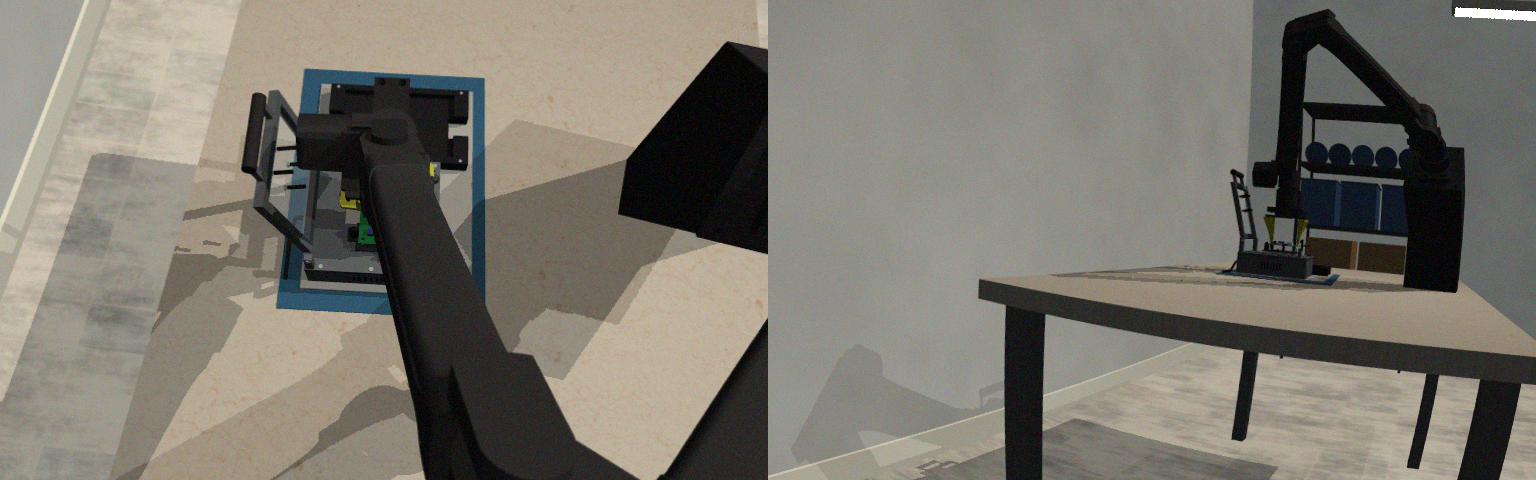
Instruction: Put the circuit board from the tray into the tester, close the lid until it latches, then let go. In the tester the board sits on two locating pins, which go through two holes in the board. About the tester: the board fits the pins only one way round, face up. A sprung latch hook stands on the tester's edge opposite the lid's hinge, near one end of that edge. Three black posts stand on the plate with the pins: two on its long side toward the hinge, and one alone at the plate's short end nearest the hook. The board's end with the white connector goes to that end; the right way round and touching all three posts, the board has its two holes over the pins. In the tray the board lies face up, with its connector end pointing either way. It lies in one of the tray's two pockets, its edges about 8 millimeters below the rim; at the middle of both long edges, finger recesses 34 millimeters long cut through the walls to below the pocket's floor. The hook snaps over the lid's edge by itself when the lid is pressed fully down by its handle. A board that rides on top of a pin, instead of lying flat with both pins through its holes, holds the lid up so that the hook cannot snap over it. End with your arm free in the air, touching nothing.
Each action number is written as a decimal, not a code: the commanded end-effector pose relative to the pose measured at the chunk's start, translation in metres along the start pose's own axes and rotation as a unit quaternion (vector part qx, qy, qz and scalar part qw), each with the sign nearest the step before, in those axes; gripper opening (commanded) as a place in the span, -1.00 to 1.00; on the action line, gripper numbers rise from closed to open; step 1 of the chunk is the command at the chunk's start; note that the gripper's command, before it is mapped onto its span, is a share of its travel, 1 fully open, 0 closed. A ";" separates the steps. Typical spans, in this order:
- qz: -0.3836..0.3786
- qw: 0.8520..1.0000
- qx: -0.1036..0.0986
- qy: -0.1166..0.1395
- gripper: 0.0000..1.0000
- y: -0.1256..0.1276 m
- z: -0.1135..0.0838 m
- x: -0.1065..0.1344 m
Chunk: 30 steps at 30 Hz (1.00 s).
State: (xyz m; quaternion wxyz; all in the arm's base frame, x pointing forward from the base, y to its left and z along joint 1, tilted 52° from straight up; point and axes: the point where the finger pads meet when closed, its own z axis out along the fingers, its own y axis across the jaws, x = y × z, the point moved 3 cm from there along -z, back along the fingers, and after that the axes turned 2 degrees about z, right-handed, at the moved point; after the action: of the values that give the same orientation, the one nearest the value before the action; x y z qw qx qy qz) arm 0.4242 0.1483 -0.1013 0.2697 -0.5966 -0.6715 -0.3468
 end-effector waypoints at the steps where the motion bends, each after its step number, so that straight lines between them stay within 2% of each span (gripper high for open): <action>1: 0.001 1.000 -0.013 -0.001 0.45 0.008 -0.004 -0.006; 30: 0.002 1.000 -0.010 -0.001 0.45 0.006 -0.002 -0.006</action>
State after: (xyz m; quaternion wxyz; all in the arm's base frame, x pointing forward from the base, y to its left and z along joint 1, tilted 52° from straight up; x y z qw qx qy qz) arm 0.4248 0.1484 -0.1013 0.2691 -0.5968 -0.6713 -0.3477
